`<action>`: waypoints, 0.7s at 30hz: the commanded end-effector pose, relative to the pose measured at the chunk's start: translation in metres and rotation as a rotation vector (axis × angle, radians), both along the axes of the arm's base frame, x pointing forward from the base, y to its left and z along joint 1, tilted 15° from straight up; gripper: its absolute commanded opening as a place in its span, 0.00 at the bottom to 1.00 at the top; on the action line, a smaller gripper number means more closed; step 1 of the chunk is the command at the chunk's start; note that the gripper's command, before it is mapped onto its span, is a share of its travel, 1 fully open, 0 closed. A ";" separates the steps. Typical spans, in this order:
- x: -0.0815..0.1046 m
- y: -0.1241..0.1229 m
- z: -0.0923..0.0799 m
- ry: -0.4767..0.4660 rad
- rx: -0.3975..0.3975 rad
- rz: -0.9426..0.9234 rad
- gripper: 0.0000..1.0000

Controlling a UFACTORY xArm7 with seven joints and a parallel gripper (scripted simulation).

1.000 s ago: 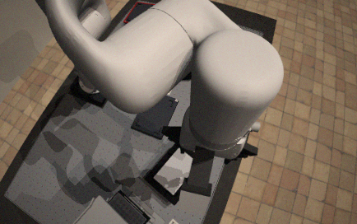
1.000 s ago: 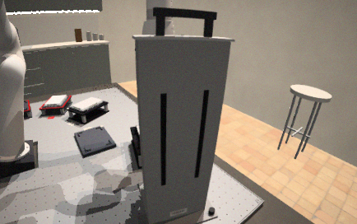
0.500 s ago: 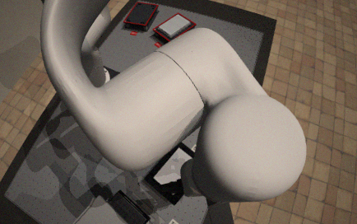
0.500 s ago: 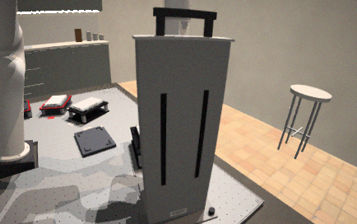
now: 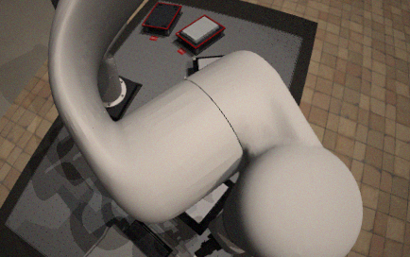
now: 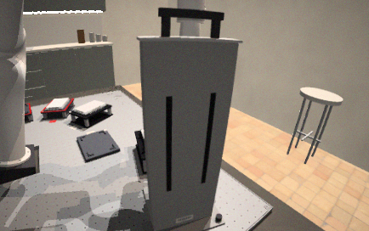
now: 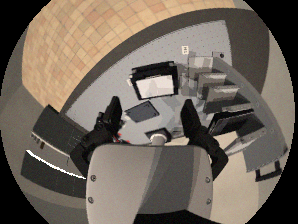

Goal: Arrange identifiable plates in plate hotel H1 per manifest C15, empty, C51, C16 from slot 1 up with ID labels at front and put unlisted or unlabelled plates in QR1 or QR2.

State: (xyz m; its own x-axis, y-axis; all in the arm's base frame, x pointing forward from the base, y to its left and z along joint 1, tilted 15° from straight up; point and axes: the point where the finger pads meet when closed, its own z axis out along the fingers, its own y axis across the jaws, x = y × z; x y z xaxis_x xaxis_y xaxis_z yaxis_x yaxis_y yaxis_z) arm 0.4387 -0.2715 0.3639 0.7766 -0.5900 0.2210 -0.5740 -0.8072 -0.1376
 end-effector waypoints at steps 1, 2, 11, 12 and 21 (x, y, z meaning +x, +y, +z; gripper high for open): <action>0.000 -0.001 0.002 -0.001 -0.034 0.148 1.00; 0.000 -0.001 0.002 -0.001 -0.043 0.180 1.00; 0.000 -0.001 0.002 0.000 -0.061 0.248 1.00; 0.000 -0.001 0.002 0.000 -0.061 0.248 1.00; 0.003 -0.001 -0.009 0.000 -0.061 0.248 1.00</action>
